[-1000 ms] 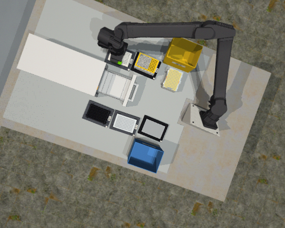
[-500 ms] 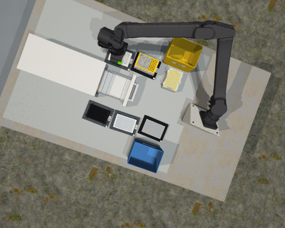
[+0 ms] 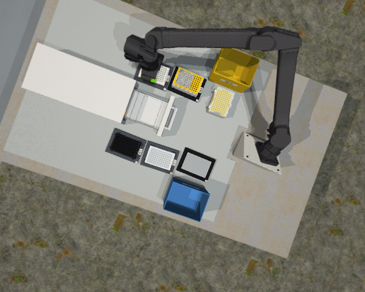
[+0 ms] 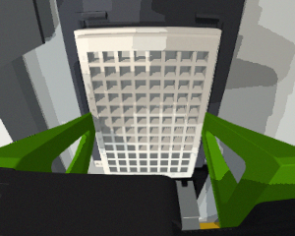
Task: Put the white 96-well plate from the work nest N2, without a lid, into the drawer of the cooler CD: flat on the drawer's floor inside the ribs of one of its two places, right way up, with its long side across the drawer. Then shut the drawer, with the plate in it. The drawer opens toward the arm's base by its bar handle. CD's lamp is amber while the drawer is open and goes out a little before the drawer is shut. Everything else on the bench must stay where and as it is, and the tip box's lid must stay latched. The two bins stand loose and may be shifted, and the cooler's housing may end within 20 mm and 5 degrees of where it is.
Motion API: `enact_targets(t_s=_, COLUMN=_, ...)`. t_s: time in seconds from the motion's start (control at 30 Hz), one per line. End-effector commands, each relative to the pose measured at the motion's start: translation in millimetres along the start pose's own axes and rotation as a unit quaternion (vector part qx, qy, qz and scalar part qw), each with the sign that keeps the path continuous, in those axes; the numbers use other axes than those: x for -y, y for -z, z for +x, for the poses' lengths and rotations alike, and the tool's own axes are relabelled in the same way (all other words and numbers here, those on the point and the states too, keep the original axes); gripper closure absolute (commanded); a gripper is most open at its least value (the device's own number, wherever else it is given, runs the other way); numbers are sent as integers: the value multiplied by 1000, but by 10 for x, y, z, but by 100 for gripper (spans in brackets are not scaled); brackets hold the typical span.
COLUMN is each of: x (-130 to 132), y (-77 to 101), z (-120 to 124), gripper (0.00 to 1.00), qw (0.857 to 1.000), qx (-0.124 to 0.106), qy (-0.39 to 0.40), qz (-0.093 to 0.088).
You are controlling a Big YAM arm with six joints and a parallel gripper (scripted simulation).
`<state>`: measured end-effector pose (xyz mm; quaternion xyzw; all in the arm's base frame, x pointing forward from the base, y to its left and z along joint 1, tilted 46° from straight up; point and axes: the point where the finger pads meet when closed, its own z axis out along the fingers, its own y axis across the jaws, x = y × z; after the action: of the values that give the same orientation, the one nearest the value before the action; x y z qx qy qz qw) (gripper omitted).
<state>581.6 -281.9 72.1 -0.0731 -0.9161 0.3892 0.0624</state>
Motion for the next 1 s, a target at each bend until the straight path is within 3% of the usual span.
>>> enact_targets(t_s=0.0, x=116, y=459, z=-184, gripper=100, qw=999, qx=36, qy=-18, qz=3)
enact_targets(t_s=0.13, x=276, y=375, z=-130, gripper=100, qw=999, qx=26, qy=-31, qz=3)
enact_targets(t_s=0.27, x=115, y=567, z=-178, gripper=100, qw=999, qx=36, qy=-18, qz=3)
enact_targets(t_s=0.37, x=97, y=564, z=-178, gripper=100, qw=999, qx=35, qy=-17, qz=3)
enact_targets(t_s=0.4, x=230, y=360, z=-121, gripper=100, qw=999, qx=18, qy=-27, qz=2)
enact_targets(t_s=0.47, x=242, y=405, z=-99, gripper=100, qw=999, qx=19, qy=-28, qz=2)
enact_targets(t_s=0.6, x=127, y=683, z=-170, gripper=100, qw=999, qx=37, qy=-20, qz=3)
enact_targets(t_s=0.77, x=239, y=619, z=-130, gripper=100, qw=999, qx=27, qy=-29, qz=2)
enact_targets(t_s=0.87, x=137, y=767, z=-158, gripper=100, qw=999, qx=35, qy=-21, qz=2)
enact_targets(t_s=0.97, x=100, y=693, z=-155, gripper=100, qw=999, qx=28, qy=-18, qz=2)
